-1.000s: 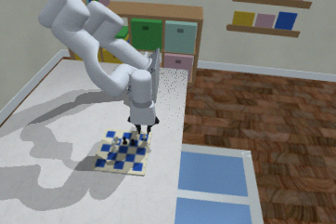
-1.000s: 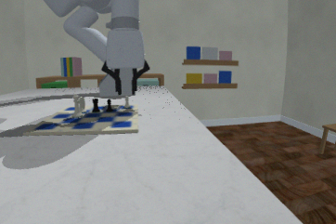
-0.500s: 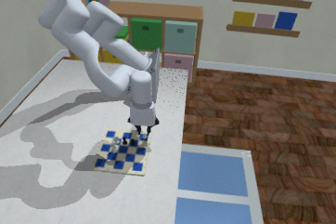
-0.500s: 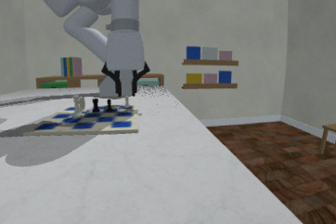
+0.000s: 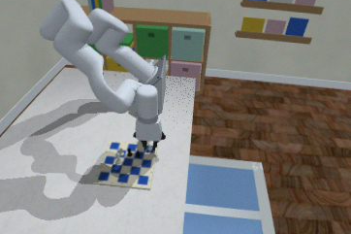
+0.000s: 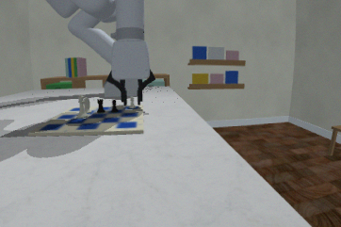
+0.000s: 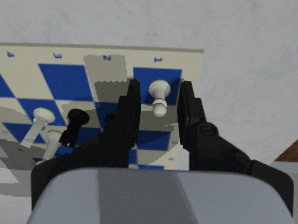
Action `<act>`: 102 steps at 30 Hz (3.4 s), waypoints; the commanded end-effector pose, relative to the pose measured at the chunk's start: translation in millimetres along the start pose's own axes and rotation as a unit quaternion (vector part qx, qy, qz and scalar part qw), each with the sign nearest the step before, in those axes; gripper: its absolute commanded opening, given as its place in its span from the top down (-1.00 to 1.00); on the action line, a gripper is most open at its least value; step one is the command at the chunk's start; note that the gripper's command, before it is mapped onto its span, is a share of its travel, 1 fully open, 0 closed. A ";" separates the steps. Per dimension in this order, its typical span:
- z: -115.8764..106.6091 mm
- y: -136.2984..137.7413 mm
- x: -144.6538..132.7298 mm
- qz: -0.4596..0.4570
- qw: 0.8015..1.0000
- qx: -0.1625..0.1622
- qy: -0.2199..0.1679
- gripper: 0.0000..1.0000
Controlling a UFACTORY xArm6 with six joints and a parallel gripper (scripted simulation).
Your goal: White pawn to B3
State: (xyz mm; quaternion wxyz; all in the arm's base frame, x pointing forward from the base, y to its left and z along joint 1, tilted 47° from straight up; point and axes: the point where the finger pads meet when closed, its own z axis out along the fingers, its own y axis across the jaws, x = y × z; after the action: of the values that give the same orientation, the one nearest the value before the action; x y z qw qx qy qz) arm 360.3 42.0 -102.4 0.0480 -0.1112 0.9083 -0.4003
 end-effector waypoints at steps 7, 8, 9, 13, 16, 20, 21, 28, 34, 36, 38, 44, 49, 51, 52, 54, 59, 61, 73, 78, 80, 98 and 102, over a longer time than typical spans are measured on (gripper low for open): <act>3.9 0.3 -1.5 0.001 1.000 -0.001 -0.002 0.31; 3.9 0.3 -1.5 0.001 1.000 -0.001 -0.002 0.31; 3.9 0.3 -1.5 0.001 1.000 -0.001 -0.002 0.31; 3.9 0.3 -1.5 0.001 1.000 -0.001 -0.002 0.31; 3.9 0.3 -1.5 0.001 1.000 -0.001 -0.002 0.31; 3.9 0.3 -1.5 0.001 1.000 -0.001 -0.002 0.31; 3.9 0.3 -1.5 0.001 1.000 -0.001 -0.002 0.31; 3.9 0.3 -1.5 0.001 1.000 -0.001 -0.002 0.31; 3.9 0.3 -1.5 0.001 1.000 -0.001 -0.002 0.31; 3.9 0.3 -1.5 0.001 1.000 -0.001 -0.002 0.31; 3.9 0.3 -1.5 0.001 1.000 -0.001 -0.002 0.31; 3.9 0.3 -1.5 0.001 1.000 -0.001 -0.002 1.00; 3.9 0.3 -1.5 0.001 1.000 -0.001 -0.002 1.00; 3.9 0.3 -1.5 0.001 1.000 -0.001 -0.002 1.00; 3.9 0.3 -1.5 0.001 1.000 -0.001 -0.002 1.00; 3.9 0.3 -1.5 0.001 1.000 -0.001 -0.002 1.00; 3.9 0.3 -1.5 0.001 1.000 -0.001 -0.002 1.00; 3.9 0.3 -1.5 0.001 1.000 -0.001 -0.002 1.00; 3.9 0.3 -1.5 0.001 1.000 -0.001 -0.002 1.00; 3.4 0.3 -1.5 0.001 1.000 -0.001 -0.002 1.00; 0.5 0.3 -1.5 0.001 1.000 -0.001 -0.002 1.00; -92.2 0.2 -1.2 0.001 1.000 -0.001 -0.002 1.00; -96.1 0.2 -1.1 0.001 1.000 -0.001 -0.002 1.00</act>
State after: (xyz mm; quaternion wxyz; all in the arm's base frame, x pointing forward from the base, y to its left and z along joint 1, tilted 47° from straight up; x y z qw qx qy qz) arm 344.6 109.0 -40.1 0.0495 -0.1116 0.9087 -0.3992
